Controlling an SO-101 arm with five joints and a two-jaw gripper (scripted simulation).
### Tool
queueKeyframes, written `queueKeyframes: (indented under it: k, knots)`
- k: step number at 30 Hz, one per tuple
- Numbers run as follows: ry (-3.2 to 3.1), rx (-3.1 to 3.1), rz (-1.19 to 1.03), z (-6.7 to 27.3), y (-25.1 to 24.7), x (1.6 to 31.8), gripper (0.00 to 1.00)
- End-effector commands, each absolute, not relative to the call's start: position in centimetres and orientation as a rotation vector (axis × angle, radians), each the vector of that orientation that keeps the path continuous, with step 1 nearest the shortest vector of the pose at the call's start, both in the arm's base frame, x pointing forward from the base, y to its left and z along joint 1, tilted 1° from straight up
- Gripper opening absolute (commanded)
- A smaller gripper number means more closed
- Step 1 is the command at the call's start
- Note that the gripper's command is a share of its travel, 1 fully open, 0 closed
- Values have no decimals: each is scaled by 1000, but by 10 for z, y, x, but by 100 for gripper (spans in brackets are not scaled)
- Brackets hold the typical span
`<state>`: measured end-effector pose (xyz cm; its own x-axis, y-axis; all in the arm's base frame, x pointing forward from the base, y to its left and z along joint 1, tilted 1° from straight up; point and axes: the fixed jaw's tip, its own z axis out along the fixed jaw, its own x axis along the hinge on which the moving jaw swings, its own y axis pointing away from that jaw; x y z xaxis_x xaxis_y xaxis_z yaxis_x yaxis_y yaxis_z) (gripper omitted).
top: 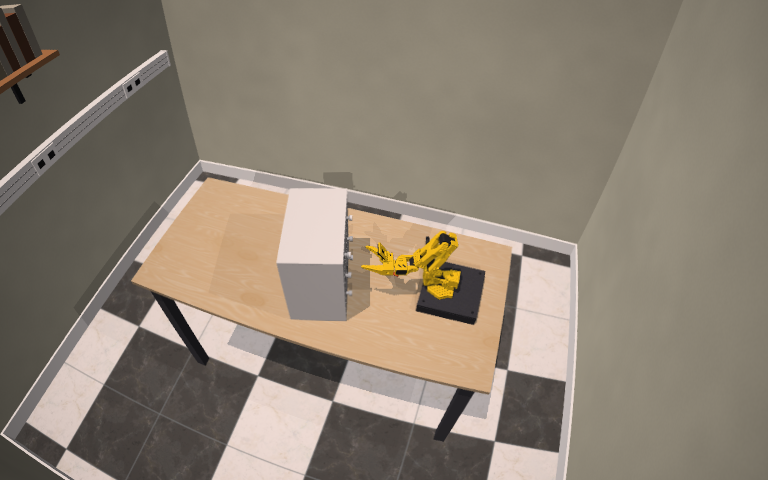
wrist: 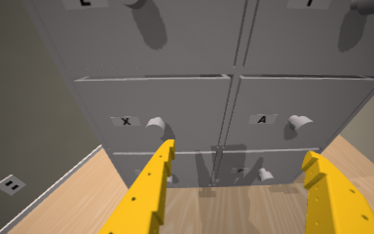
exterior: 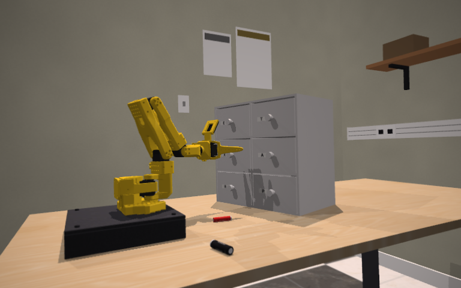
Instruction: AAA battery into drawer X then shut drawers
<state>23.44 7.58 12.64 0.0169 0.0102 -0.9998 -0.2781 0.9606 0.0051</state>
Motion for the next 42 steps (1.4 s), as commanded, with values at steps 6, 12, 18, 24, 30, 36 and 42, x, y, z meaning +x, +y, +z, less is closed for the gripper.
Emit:
queueKeyframes:
  k: [6,12,18,24,30,36,42]
  knots:
    - [1529,-362,379,126,119,215,50]
    - [1528,-369,385,126,121,214,50]
    - [1528,-369,385,126,121,214,50]
    - [1528,-369,385,126,121,214,50]
    - [1528,-369,385,126,121,214,50]
    - [1528,-369,385,126,121,214,50]
    - [1527,-372,388,125,121,213,50]
